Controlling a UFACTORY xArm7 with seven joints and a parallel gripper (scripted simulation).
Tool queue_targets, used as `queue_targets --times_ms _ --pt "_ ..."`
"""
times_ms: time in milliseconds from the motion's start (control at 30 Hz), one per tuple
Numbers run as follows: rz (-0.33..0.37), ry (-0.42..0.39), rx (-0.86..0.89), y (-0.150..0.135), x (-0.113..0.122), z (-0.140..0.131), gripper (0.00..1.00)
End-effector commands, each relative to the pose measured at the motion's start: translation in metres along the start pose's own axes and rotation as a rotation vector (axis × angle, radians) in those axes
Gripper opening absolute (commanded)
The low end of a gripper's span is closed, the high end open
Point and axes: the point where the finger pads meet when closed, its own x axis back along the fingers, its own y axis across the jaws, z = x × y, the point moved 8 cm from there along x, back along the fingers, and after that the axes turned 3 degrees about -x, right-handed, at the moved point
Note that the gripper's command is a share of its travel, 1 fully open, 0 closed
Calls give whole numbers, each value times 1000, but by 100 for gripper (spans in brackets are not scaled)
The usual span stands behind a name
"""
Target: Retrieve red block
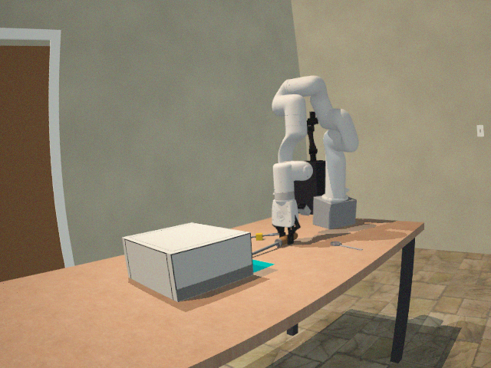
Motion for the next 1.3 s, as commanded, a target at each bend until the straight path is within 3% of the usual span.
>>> queue_targets --times_ms 0,1267 --pt "0 -3 0 0 1 1 0" --pt "0 -3 0 8 1 6 0"
